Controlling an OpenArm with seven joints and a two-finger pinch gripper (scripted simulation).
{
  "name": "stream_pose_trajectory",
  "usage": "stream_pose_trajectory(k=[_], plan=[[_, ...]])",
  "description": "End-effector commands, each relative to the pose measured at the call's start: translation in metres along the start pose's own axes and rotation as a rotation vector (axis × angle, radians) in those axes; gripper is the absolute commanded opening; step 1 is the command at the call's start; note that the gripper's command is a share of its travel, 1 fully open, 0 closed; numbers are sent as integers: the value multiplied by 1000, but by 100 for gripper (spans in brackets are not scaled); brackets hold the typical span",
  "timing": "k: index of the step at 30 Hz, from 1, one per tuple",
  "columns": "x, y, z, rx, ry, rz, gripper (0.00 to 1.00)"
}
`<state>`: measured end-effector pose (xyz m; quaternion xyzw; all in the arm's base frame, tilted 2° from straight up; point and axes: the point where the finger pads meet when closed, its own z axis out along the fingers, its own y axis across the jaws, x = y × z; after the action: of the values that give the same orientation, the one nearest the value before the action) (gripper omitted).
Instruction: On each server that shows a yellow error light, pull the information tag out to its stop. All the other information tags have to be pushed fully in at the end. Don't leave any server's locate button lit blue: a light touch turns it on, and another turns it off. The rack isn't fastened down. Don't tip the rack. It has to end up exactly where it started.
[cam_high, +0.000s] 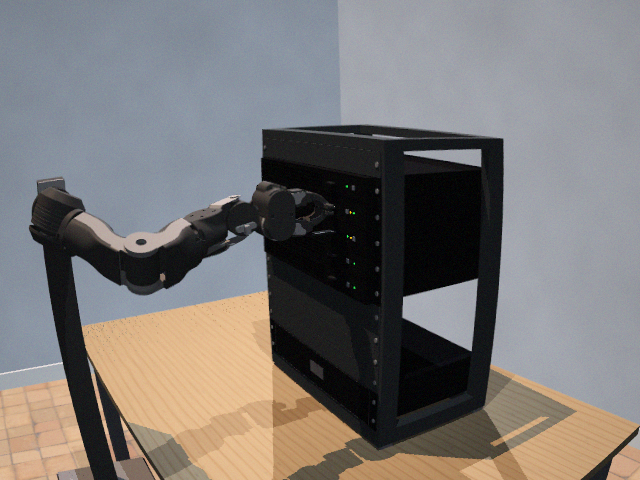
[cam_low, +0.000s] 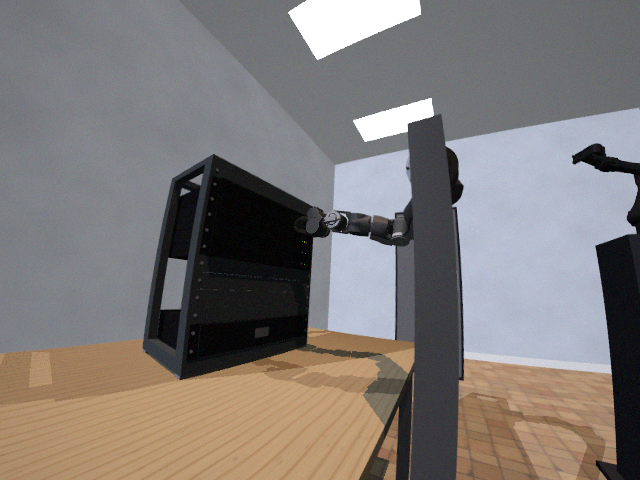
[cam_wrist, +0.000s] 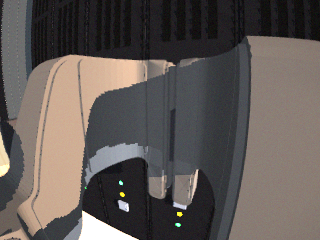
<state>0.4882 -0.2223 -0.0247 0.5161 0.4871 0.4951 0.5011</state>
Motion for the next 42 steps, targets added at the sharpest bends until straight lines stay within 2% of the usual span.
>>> stream_pose_trajectory(k=[1,9,20,26,37,42], plan=[[1,4,0,-11,4,2,0],[1,4,-13,-12,4,1,0],[1,4,-14,-12,4,1,0],[1,4,-25,-12,4,1,0],[1,4,-26,-12,4,1,0],[1,4,-36,-12,4,1,0]])
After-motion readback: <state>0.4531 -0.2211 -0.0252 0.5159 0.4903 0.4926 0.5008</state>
